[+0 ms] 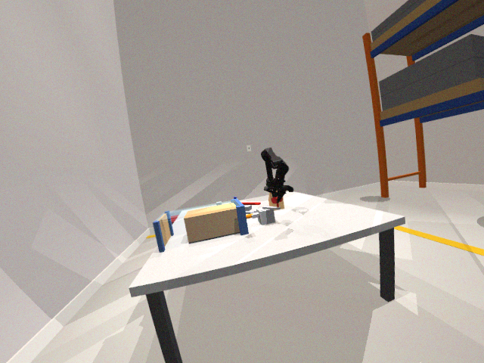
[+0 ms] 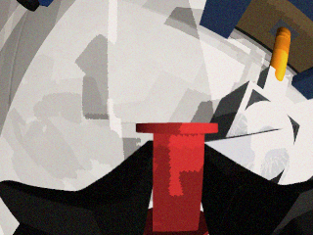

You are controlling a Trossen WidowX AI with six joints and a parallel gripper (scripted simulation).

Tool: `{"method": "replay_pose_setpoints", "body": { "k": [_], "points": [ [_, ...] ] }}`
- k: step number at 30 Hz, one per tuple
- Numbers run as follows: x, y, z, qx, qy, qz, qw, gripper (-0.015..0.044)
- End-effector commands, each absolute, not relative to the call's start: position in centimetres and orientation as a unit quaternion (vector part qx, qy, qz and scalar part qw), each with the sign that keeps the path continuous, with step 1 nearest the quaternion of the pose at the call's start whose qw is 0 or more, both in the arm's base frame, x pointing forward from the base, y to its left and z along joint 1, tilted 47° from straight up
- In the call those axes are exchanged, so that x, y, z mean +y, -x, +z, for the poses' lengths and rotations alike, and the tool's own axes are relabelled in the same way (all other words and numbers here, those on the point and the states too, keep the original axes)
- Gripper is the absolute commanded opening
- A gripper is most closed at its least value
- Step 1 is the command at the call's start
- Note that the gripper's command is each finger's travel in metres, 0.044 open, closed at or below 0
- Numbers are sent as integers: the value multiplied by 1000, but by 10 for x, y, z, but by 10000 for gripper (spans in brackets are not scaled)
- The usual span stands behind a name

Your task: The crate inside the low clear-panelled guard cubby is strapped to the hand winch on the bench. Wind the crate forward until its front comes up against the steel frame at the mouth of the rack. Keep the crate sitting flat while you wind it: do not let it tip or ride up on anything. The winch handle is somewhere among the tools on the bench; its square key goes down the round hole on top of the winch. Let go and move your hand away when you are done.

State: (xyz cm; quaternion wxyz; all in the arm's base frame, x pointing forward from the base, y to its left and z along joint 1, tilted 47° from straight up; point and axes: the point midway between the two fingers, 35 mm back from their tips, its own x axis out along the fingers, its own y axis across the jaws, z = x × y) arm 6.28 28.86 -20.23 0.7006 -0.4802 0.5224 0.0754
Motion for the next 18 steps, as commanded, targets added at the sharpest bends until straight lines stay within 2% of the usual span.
{"method": "replay_pose_setpoints", "body": {
  "k": [1, 18],
  "points": [
    [275, -50, -196, 529, 489, 72, 689, 0],
    [258, -39, -181, 530, 490, 72, 689, 0]
  ]
}}
